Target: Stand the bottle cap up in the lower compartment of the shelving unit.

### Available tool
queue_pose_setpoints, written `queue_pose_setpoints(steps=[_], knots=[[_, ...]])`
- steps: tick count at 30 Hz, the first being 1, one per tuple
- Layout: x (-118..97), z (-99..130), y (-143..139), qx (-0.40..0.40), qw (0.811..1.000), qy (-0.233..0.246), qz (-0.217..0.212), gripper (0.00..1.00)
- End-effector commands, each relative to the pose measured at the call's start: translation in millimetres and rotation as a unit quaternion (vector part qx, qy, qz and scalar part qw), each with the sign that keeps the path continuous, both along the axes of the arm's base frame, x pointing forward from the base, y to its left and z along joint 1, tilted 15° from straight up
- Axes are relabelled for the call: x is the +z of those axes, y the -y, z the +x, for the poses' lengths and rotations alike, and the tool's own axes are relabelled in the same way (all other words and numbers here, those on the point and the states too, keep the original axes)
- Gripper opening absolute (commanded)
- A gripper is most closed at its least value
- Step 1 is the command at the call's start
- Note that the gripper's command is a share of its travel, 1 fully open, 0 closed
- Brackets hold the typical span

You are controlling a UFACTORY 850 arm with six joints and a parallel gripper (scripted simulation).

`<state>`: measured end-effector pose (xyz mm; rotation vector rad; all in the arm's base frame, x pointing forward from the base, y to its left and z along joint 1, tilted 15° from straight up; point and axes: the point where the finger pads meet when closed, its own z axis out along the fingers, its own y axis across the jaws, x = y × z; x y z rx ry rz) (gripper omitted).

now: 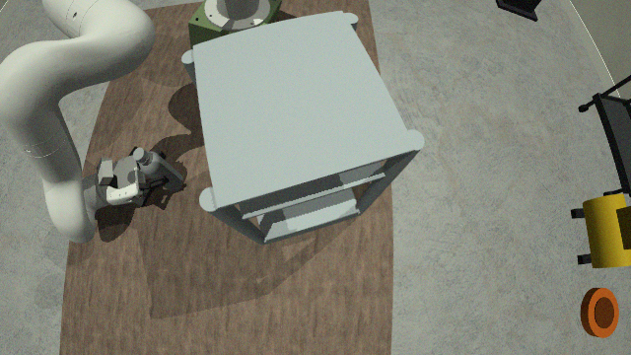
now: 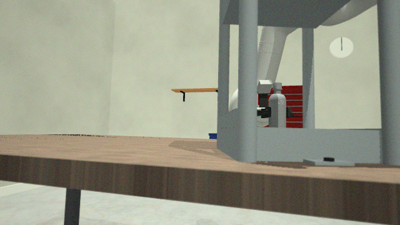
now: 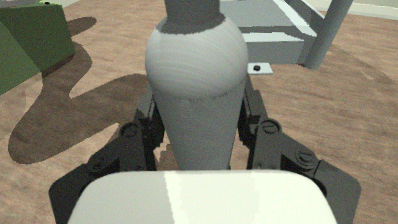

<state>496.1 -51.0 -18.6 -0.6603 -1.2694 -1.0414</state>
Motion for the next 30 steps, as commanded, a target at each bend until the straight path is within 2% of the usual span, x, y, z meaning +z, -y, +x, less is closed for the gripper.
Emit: queue_pose_setpoints(steps=[1,12,22,30], knots=[[1,1,0,0.0,1.0,0.001,0.0,0.0],[2,1,1,0.0,1.0,0.001,0.0,0.0],[12,0,3,0.0,1.0,0.001,0.0,0.0],[33,0,9,0.0,1.0,0.001,0.0,0.0]])
